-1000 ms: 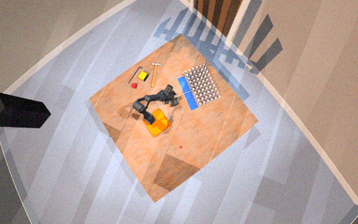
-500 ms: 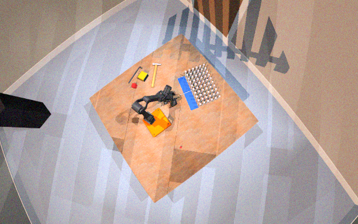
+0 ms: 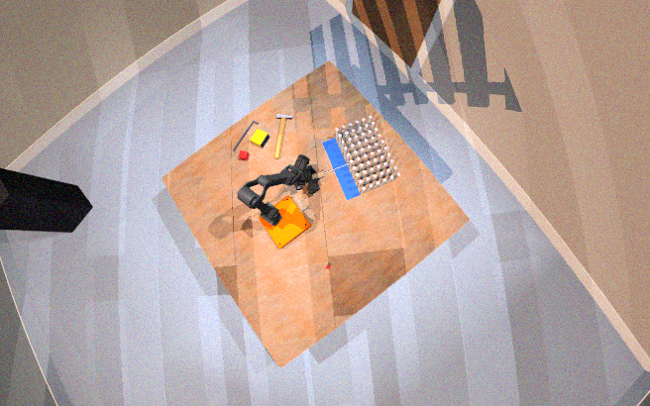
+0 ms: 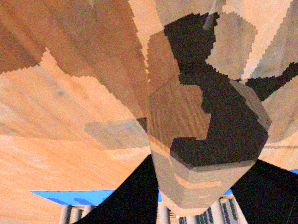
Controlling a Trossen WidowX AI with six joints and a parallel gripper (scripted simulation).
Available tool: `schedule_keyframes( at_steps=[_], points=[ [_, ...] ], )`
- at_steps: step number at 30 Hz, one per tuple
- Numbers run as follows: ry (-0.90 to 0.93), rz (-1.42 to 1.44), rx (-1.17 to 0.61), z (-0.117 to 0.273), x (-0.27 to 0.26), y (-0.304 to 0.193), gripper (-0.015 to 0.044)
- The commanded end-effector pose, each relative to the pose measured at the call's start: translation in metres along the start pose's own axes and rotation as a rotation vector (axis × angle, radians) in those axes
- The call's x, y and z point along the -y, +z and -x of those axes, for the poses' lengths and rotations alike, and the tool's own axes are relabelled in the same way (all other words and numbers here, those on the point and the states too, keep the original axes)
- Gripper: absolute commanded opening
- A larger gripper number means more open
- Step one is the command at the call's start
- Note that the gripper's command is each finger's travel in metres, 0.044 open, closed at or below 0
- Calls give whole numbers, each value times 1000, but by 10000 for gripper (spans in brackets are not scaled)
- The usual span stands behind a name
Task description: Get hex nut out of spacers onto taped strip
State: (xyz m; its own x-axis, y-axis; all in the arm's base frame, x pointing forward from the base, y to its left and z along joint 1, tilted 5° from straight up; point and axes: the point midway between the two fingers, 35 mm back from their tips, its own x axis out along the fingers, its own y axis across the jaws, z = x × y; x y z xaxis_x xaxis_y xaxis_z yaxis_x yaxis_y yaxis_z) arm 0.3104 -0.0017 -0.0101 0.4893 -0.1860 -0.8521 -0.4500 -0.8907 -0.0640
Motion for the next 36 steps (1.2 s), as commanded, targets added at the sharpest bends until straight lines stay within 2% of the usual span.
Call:
schedule_keyframes(
  at_steps=[1, 36],
  points=[
    [6, 0, -1, 2, -1, 4, 0],
    [6, 0, 1, 17, -1, 26, 0]
  ],
)
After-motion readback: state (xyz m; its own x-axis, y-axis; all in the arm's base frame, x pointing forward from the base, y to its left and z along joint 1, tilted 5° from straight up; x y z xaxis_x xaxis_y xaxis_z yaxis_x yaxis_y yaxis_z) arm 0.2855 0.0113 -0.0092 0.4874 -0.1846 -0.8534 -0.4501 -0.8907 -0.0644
